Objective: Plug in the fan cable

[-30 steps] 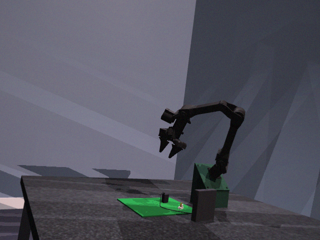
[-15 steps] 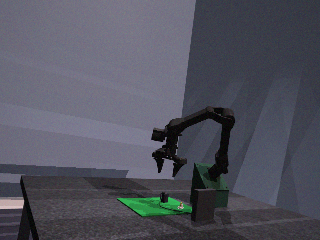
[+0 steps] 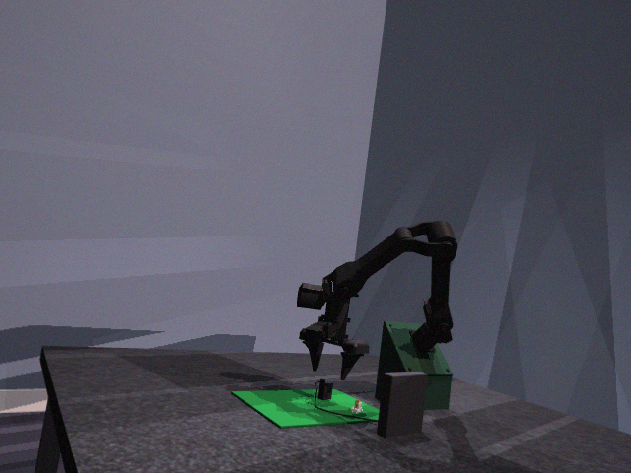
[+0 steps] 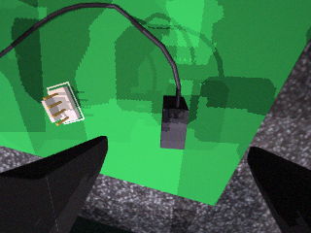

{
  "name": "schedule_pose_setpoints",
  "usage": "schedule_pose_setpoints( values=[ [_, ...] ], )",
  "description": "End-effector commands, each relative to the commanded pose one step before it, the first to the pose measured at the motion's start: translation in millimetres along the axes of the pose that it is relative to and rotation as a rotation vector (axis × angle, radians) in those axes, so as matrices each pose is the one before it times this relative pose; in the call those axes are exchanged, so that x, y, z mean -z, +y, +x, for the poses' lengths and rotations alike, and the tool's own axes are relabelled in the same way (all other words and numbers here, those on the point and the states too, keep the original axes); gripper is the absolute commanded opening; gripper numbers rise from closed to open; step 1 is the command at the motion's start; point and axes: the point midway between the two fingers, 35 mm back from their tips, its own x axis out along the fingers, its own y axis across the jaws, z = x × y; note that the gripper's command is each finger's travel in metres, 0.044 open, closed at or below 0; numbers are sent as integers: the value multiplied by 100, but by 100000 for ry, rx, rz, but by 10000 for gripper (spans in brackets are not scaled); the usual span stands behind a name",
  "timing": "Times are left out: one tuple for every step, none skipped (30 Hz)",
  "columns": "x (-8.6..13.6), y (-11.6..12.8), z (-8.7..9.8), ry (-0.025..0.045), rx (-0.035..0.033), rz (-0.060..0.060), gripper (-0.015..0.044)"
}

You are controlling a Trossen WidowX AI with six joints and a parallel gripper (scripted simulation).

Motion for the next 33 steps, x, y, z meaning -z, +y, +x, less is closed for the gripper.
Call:
schedule_pose_setpoints(
  values=[
    [164, 66, 756, 386, -688, 735, 440],
    [-5, -4, 167, 0, 5, 3, 440],
    [-4, -3, 166, 0, 3, 3, 440],
    [-4, -2, 166, -1, 1, 2, 440],
    [-3, -1, 166, -1, -1, 2, 440],
    [-2, 0, 165, -1, -2, 2, 440],
    [-1, 0, 165, -1, -4, 2, 440],
    [0, 1, 165, -2, -6, 2, 440],
    [0, 2, 164, -2, -8, 1, 440],
    [1, 3, 164, -2, -9, 1, 440],
    [2, 4, 164, -2, -11, 1, 440],
    [3, 5, 163, -2, -13, 1, 440],
    [3, 6, 163, -2, -15, 1, 440],
    [4, 7, 163, -2, -16, 1, 440],
    [5, 7, 162, -2, -18, 0, 440],
    [6, 8, 162, -3, -20, 0, 440],
    [7, 9, 162, -3, -22, 0, 440],
    [7, 10, 161, -3, -24, 0, 440],
    [8, 11, 161, -3, -25, 0, 440],
    [9, 11, 161, -3, -27, 0, 440],
    [10, 12, 160, -3, -29, 0, 440],
    [11, 13, 160, -3, -31, -1, 440],
    [11, 14, 159, -3, -32, -1, 440],
    [10, 12, 127, -2, -27, -1, 440],
    [6, 7, 77, -1, -17, 0, 440],
    [2, 2, 26, 0, -6, 0, 440],
    [0, 0, 0, 0, 0, 0, 440],
    [0, 0, 0, 0, 0, 0, 440],
    [-120, -31, -213, -91, 495, -654, 414],
    [0, 0, 0, 0, 0, 0, 387],
    [0, 0, 0, 0, 0, 0, 361],
    [0, 0, 0, 0, 0, 0, 335],
    [0, 0, 0, 0, 0, 0, 309]
  ],
)
